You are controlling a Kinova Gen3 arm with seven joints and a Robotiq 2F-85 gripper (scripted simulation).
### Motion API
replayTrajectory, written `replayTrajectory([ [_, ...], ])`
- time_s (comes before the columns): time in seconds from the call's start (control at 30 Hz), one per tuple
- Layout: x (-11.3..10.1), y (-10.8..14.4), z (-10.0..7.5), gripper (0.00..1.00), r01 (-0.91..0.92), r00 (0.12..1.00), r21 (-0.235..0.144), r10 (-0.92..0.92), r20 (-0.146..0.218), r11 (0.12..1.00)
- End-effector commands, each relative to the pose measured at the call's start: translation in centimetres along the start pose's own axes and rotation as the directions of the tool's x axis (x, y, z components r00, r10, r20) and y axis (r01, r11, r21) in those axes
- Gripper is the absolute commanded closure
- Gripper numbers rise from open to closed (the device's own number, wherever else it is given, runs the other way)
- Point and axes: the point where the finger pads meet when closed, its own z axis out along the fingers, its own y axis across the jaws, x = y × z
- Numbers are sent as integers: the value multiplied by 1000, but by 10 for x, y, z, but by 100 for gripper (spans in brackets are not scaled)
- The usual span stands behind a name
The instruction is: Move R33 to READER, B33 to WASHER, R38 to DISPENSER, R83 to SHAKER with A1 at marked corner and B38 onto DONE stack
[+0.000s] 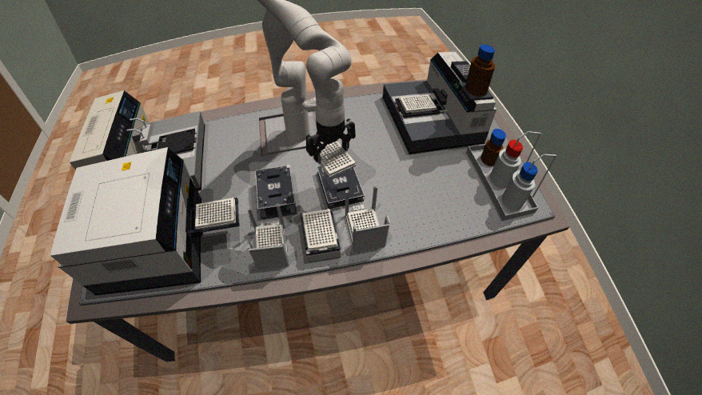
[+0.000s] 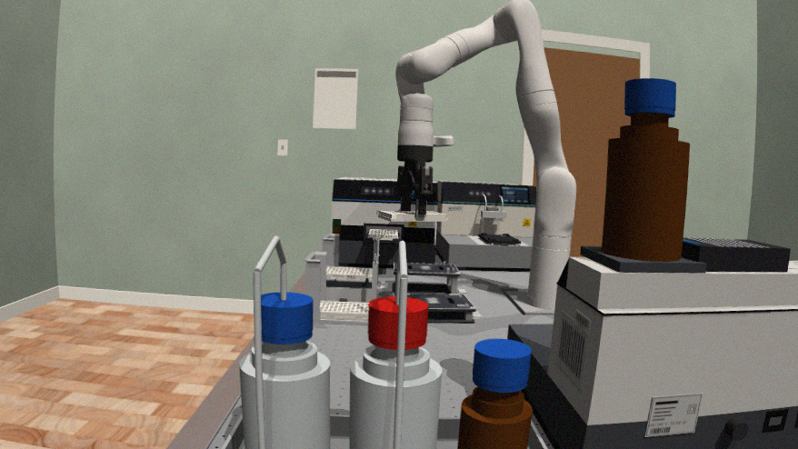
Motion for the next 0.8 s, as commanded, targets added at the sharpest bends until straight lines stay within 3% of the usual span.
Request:
replayTrajectory([
  [0.0, 9, -9, -2, 6, 19, 1000, -3, -19, 8, 1000],
  [0.77, 52, -53, -1, 6, 131, 991, 0, -131, 8, 991],
])
